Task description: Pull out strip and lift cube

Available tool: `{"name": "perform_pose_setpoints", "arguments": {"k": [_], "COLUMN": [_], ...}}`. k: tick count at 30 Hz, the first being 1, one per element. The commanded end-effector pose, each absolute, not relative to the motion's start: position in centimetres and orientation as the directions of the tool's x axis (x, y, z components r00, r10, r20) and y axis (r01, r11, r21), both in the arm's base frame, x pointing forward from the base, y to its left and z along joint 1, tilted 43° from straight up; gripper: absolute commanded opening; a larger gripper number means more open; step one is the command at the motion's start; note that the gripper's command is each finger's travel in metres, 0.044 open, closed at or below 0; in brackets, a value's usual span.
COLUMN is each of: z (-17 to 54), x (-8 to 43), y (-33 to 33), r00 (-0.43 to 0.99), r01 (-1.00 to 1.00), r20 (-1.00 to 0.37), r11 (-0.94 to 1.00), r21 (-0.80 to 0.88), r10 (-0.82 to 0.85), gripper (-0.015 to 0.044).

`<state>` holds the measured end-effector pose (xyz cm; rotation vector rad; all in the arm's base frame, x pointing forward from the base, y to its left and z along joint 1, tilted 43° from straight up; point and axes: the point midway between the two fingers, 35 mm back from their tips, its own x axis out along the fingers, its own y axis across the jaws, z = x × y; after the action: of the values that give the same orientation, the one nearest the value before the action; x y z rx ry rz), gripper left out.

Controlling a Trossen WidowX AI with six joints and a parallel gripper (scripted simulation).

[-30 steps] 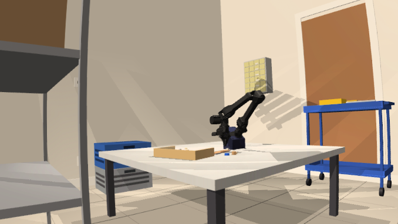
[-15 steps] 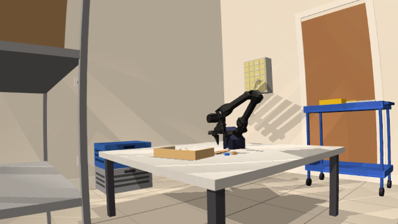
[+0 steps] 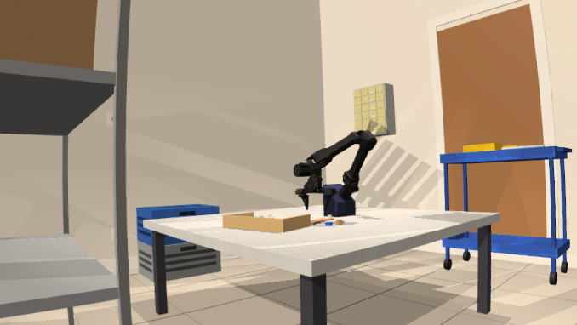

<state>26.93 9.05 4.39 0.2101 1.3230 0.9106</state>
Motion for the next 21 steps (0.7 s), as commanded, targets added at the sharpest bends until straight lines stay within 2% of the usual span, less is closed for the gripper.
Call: {"name": "perform_pose_setpoints", "arguments": {"k": [1, 21], "z": [4.9, 7.2], "x": [28.4, 34.5], "y": [9.4, 11.0], "r00": [-0.032, -0.029], "r01": [-0.449, -0.451], "r20": [-0.736, -0.736], "r11": [0.649, 0.648], "r21": [0.615, 0.614], "r10": [0.676, 0.677], "gripper": [0.044, 0.044]}}
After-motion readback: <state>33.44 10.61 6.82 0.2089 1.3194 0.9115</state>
